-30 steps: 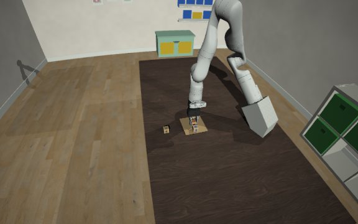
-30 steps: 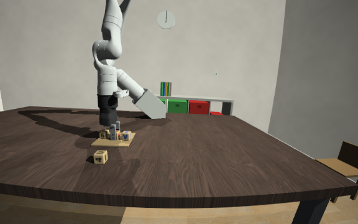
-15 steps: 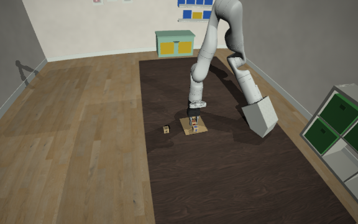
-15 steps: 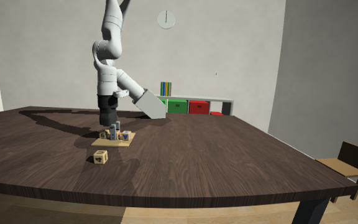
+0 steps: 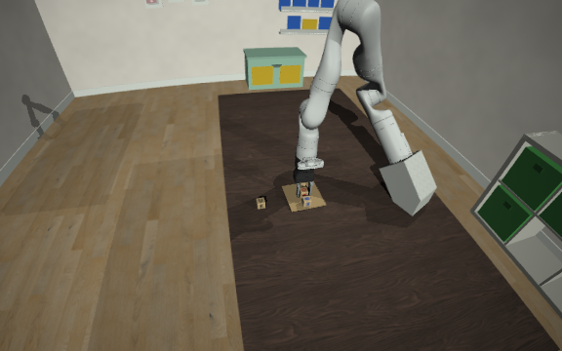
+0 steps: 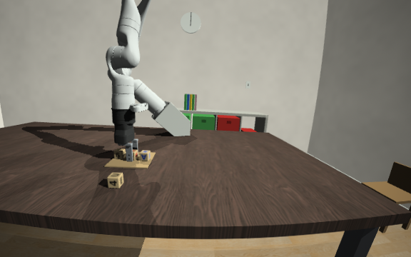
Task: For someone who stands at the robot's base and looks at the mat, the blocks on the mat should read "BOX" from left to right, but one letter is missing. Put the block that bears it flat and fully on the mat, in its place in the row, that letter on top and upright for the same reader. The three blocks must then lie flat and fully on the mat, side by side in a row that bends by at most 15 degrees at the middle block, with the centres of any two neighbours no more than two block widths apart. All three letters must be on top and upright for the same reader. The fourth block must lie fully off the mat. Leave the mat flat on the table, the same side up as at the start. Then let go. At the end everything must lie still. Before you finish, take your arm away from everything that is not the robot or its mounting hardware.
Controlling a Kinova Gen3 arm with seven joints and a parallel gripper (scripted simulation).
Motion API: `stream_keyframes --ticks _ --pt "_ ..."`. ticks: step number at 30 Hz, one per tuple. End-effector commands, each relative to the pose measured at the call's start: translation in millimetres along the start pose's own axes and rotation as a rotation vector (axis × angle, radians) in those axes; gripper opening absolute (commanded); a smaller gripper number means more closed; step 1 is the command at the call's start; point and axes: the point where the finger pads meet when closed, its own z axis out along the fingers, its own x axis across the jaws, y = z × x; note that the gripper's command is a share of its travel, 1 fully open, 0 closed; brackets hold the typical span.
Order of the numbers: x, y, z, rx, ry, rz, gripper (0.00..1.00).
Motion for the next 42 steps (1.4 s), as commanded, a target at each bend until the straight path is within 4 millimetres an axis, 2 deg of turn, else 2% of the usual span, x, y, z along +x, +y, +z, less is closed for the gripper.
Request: stream_keyframes --ticks 1,13,18,28,30,37,42 --pt "0.3 -0.3 -0.4 0.001 0.001 0.0 0.87" --pt "0.3 -0.3 -0.6 0.001 0.001 0.0 0.87" --pt "0.3 -0.3 -6.6 0.001 0.001 0.0 0.87" --pt "0.3 -0.3 -47.9 0.001 0.001 0.0 0.87" --pt "0.3 -0.3 -47.9 0.001 0.001 0.0 0.87" --pt "0.3 -0.3 -78.7 0.001 0.001 0.0 0.87" --pt "0.3 -0.3 -89.1 0.001 0.001 0.0 0.87"
